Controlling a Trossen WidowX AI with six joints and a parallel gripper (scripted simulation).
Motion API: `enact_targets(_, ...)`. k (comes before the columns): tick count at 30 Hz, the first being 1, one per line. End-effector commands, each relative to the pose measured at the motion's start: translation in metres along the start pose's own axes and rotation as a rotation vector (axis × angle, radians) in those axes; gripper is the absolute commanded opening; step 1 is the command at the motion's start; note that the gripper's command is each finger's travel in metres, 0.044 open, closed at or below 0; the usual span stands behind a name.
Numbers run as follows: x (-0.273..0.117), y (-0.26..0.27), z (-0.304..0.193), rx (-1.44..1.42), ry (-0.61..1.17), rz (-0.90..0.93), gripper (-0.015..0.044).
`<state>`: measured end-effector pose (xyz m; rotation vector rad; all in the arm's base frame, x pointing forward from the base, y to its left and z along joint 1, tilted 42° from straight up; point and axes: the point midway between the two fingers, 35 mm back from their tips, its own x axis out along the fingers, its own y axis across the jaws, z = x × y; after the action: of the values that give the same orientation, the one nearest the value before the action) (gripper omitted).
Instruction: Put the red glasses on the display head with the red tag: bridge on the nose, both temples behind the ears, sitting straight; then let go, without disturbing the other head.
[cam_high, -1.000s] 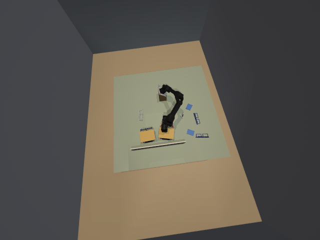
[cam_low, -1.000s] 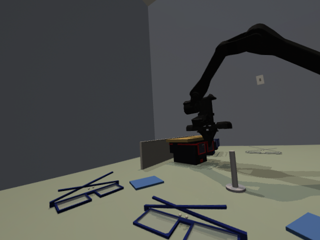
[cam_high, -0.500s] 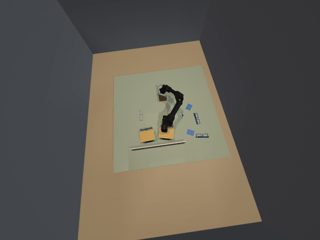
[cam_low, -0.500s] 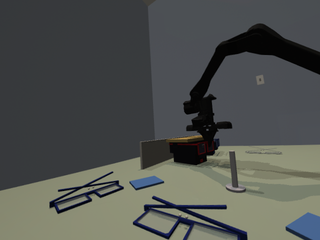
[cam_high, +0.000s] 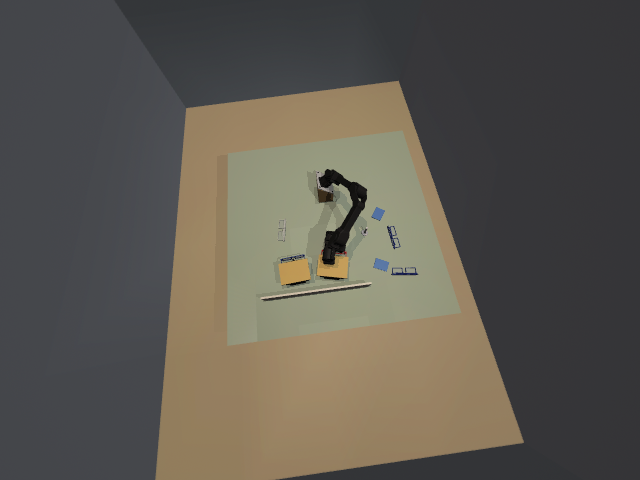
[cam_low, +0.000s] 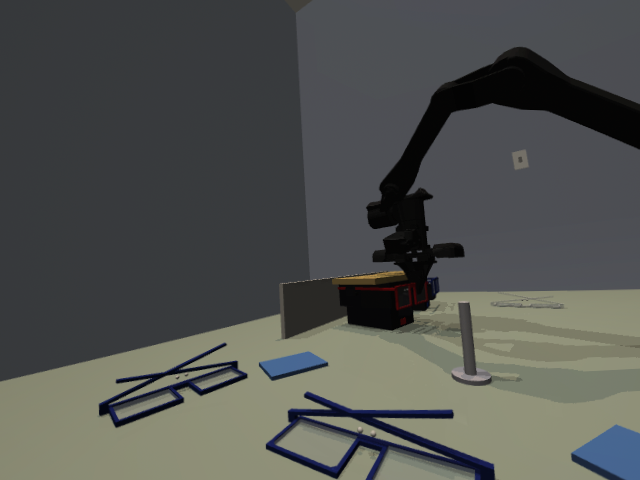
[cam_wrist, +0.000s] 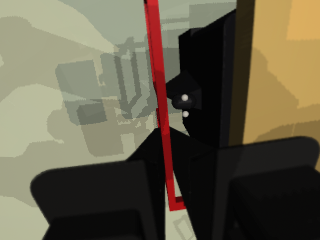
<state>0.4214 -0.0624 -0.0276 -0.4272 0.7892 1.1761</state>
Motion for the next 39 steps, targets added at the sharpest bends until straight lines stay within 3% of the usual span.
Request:
enact_targets(1, 0.0013, 0.0003, -0.0002, 0.004, -0.003, 0.002, 0.0)
enact_targets(39, 0.0058, 0.0002, -0.0003, 0.004, -0.003, 0.002, 0.0)
